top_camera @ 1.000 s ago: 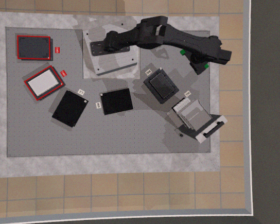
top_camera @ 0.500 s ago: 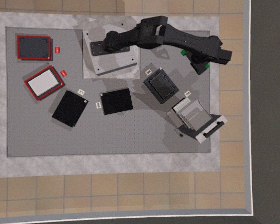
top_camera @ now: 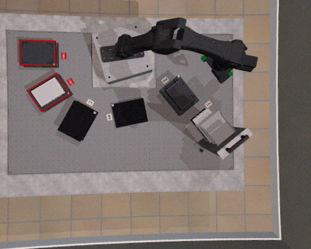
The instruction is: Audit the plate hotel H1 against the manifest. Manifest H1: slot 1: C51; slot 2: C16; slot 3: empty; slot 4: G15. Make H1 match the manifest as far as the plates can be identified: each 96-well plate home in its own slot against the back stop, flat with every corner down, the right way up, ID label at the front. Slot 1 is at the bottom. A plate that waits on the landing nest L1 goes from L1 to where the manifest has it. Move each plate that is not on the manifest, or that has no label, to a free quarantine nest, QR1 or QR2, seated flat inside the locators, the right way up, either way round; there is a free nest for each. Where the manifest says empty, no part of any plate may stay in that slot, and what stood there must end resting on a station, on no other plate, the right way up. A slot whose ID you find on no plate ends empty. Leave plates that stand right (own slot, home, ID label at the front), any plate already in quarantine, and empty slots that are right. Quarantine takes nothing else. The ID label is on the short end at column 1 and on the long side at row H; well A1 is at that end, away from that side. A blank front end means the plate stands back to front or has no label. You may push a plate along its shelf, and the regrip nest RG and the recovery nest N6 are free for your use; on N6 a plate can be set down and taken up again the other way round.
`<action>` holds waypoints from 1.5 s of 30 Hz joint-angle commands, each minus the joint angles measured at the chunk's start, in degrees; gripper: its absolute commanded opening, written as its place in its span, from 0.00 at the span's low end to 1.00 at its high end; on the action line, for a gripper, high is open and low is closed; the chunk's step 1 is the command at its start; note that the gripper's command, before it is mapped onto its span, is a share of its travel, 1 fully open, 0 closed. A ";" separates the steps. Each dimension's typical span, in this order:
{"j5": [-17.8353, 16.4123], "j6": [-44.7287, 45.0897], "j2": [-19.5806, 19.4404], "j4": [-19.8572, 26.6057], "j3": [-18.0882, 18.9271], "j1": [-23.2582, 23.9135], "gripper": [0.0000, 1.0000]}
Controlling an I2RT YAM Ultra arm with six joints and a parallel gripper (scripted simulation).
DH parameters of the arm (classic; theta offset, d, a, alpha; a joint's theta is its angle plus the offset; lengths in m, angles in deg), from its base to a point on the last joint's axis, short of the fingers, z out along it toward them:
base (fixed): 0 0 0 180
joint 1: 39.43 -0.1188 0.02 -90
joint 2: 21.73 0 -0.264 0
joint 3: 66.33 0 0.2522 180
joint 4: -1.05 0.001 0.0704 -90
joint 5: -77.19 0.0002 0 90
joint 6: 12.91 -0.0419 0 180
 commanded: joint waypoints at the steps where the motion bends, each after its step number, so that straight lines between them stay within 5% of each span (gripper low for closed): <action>1: -0.20 0.10 1.03 -0.20 0.35 0.02 1.00; 23: -0.20 0.10 1.03 -0.20 0.35 0.02 1.00; 45: -0.21 0.28 0.07 -7.27 -5.75 0.20 1.00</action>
